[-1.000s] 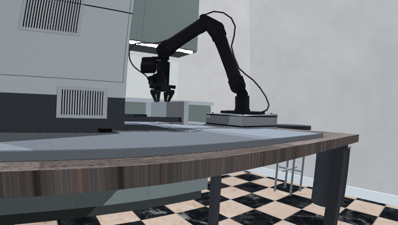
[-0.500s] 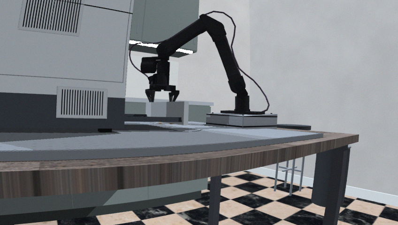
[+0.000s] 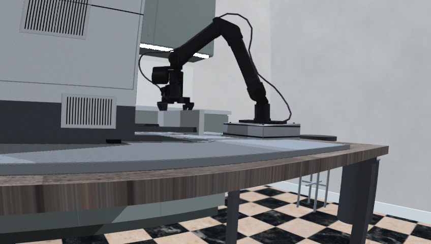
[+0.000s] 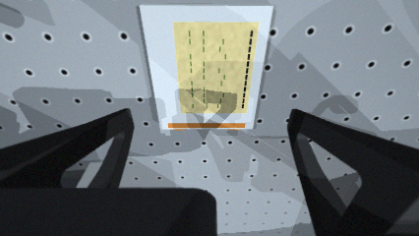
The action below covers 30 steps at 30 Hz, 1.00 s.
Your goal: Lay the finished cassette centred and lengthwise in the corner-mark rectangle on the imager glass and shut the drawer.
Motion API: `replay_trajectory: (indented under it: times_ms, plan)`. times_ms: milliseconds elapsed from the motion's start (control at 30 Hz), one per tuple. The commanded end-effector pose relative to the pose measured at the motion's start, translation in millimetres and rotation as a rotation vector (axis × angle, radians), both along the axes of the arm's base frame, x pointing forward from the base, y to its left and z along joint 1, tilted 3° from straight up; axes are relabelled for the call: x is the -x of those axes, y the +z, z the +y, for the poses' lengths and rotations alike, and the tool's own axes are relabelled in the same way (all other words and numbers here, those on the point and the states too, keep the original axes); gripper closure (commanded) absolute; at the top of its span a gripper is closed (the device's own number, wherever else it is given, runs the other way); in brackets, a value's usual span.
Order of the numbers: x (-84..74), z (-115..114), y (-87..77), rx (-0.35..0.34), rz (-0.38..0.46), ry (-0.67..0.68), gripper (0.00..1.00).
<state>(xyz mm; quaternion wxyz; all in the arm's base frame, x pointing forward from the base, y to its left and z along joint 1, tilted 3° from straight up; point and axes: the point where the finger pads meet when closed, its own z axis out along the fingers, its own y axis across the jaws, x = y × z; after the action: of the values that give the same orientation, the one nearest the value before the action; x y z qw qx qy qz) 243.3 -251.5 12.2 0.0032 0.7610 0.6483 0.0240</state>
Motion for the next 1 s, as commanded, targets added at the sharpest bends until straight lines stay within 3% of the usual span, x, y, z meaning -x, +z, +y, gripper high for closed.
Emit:
replay_trajectory:
  times_ms: [0, 33, 100, 500, 567, 600, 667, 967]
  plan:
    - [-1.2, -6, -2.3, 0.020, -0.008, -0.013, 0.00]
    - [-2.5, -7, 4.3, 0.037, -0.024, -0.013, 0.00]
    - [0.1, -4, -7.9, 0.014, -0.003, -0.013, 0.00]
    - [-3.8, -4, -22.8, 0.018, -0.007, -0.007, 0.00]
    - [-3.8, -4, -22.8, 0.018, -0.007, -0.007, 0.00]
    - [-8.8, -9, -14.6, 0.042, -0.028, -0.006, 0.00]
    - [-3.5, -3, -27.9, 0.014, -0.003, -0.005, 0.00]
    - [-9.5, -7, -35.5, 0.028, -0.015, -0.002, 0.00]
